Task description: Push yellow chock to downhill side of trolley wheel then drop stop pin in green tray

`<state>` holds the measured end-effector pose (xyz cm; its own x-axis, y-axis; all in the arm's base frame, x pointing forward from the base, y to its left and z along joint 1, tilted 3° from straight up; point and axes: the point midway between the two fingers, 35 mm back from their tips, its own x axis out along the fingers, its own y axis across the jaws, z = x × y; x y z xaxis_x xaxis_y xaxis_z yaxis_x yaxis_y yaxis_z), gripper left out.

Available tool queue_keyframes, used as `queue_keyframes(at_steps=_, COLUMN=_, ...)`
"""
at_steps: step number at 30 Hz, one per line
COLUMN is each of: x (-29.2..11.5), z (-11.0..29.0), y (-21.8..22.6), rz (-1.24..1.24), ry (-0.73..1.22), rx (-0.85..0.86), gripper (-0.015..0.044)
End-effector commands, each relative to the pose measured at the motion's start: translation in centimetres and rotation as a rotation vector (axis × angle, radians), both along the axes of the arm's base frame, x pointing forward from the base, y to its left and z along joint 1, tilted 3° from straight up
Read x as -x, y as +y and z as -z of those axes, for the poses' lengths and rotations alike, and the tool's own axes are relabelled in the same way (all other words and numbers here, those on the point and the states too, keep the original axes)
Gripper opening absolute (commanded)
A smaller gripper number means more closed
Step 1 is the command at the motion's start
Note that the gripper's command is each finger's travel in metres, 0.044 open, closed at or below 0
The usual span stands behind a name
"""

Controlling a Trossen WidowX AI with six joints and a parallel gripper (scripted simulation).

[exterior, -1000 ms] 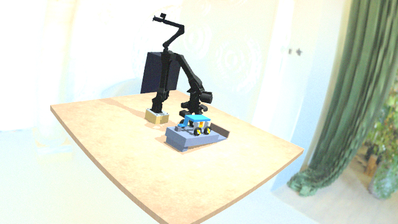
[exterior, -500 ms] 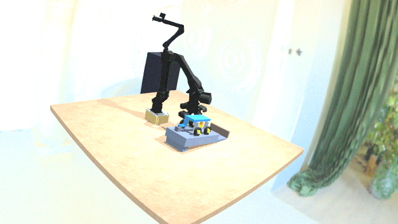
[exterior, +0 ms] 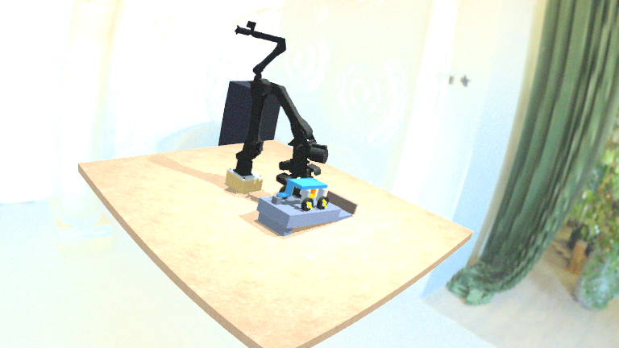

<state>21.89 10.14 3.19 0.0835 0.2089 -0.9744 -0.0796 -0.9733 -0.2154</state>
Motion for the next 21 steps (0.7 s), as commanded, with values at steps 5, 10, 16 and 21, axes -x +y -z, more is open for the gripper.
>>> queue_keyframes(at_steps=5, x=0.13, z=0.35, y=-0.29, rz=-0.004, ry=0.005, rx=-0.001, gripper=0.0190)
queue_keyframes(at_steps=10, x=0.11, z=0.52, y=-0.50, rz=-0.004, ry=0.005, rx=-0.001, gripper=0.0190)
queue_keyframes(at_steps=16, x=0.11, z=0.69, y=-0.70, rz=-0.004, ry=0.005, rx=-0.001, gripper=0.0190)
queue_keyframes(at_steps=21, x=0.12, z=0.83, y=-0.85, rz=-0.004, ry=0.005, rx=-0.001, gripper=0.0190)
